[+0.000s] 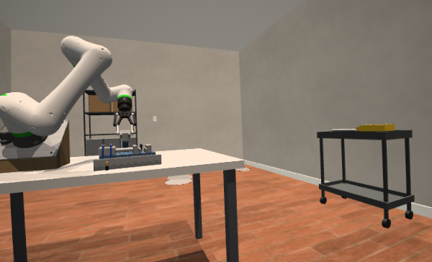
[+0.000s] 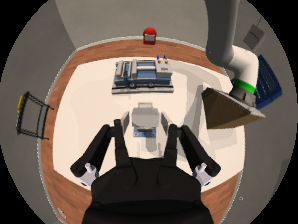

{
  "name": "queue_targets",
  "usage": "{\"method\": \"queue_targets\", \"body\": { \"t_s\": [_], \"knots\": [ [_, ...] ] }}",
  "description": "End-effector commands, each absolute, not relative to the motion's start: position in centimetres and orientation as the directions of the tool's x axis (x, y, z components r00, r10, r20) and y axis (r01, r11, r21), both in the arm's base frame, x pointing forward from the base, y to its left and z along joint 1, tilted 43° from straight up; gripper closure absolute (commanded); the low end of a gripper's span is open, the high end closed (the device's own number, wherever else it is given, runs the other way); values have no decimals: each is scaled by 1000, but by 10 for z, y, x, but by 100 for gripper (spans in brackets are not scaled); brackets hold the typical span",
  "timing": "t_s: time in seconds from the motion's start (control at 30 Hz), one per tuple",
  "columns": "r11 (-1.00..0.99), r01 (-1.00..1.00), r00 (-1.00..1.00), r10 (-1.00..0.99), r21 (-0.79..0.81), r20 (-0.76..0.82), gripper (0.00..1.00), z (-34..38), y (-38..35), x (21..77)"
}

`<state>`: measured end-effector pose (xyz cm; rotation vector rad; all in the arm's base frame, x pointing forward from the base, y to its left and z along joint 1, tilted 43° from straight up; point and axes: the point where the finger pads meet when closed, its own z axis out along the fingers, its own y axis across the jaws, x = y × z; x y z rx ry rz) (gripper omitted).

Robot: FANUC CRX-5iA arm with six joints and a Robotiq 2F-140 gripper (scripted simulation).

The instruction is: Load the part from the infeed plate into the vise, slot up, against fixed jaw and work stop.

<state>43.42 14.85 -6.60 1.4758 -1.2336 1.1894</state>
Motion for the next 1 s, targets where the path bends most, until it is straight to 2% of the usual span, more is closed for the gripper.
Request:
{"method": "queue_targets", "body": {
  "t_s": [0.0,0.97],
  "knots": [
    [-150,-988,58,-166,33,984,49,-66,149,434],
    [-150,-988,42,-56,33,998,49,-69,149,434]
  ]
}}
